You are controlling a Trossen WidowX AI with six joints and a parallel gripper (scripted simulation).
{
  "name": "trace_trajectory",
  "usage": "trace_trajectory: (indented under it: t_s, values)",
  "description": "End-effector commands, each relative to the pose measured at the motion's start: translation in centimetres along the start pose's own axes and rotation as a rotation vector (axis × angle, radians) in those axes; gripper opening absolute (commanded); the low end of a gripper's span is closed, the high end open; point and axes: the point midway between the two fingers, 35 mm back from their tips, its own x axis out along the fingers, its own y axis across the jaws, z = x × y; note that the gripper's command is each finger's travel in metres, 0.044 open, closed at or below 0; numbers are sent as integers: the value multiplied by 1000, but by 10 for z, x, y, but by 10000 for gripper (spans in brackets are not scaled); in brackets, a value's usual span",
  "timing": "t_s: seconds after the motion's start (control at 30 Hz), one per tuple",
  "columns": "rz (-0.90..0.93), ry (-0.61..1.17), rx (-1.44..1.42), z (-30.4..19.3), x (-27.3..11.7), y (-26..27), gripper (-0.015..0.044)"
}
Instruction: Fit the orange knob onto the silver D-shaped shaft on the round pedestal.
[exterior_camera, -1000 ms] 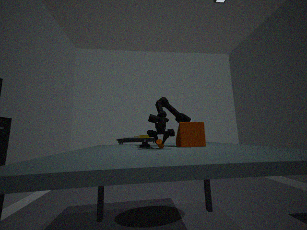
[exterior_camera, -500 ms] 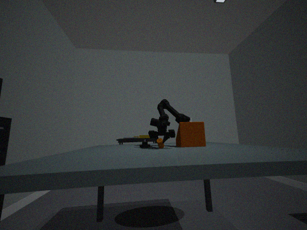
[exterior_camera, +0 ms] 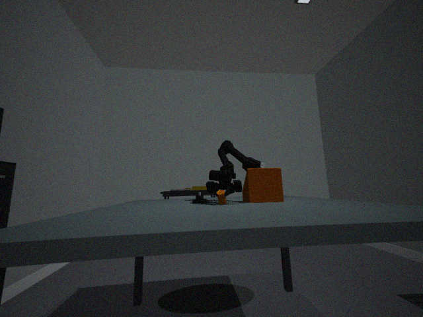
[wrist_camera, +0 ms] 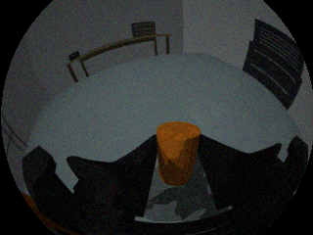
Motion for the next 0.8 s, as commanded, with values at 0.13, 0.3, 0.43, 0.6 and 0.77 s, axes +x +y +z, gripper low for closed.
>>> trace_trajectory:
  t_s: [0.13, 0.3, 0.43, 0.6, 0.77]
  values:
    - [0, -123, -3, -7, -6, 1, 179]
    - [2, -210, -3, -11, -9, 2, 179]
    - [3, -279, -3, -15, -12, 2, 179]
    - [2, -282, -3, -16, -13, 2, 179]
    - [1, -283, -6, -16, -14, 2, 205]
